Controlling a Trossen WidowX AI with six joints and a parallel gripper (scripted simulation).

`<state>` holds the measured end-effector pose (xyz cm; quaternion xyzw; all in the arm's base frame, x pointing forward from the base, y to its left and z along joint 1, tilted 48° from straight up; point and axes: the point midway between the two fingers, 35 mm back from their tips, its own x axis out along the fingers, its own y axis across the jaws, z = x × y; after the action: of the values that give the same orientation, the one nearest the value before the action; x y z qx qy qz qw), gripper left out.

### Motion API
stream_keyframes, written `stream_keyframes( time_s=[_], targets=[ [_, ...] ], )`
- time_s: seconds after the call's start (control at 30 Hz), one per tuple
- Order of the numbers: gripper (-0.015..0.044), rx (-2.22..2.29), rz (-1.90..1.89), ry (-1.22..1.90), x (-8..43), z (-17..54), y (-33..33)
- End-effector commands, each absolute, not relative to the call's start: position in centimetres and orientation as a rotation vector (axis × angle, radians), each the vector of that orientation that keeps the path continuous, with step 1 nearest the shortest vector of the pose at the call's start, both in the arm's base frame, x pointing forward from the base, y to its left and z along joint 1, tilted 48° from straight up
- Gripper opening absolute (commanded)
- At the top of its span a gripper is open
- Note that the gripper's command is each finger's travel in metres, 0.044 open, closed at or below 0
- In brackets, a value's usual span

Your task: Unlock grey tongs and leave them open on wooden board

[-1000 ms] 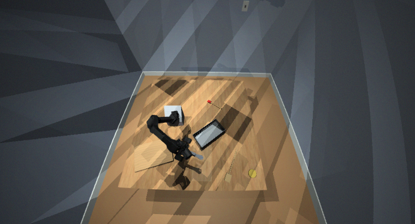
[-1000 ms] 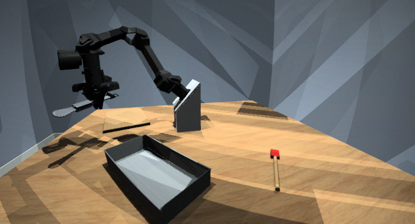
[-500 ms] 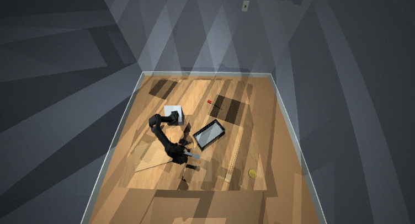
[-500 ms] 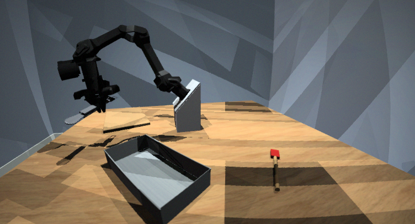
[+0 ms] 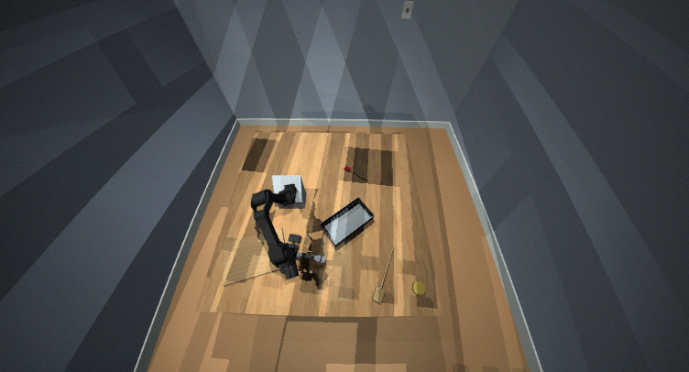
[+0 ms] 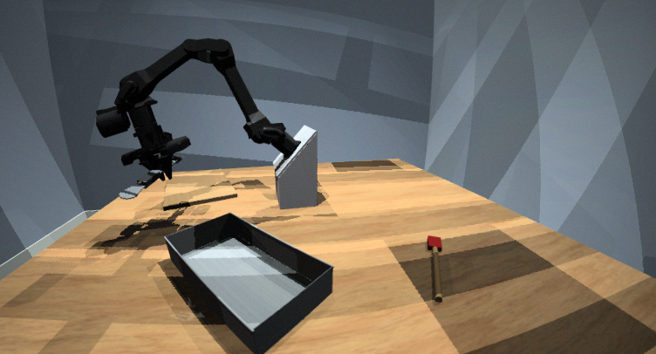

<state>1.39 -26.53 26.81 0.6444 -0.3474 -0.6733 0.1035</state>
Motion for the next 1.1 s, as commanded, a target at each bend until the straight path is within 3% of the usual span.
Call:
stream_keyframes(
  time_s=[0.0,1.07],
  targets=[
    [-0.0150,1.907,-1.994,-0.976,0.6,26.7,-26.7],
    [-0.0150,1.903,-1.973,-0.707,-8.9,26.2,-26.3]
  ],
)
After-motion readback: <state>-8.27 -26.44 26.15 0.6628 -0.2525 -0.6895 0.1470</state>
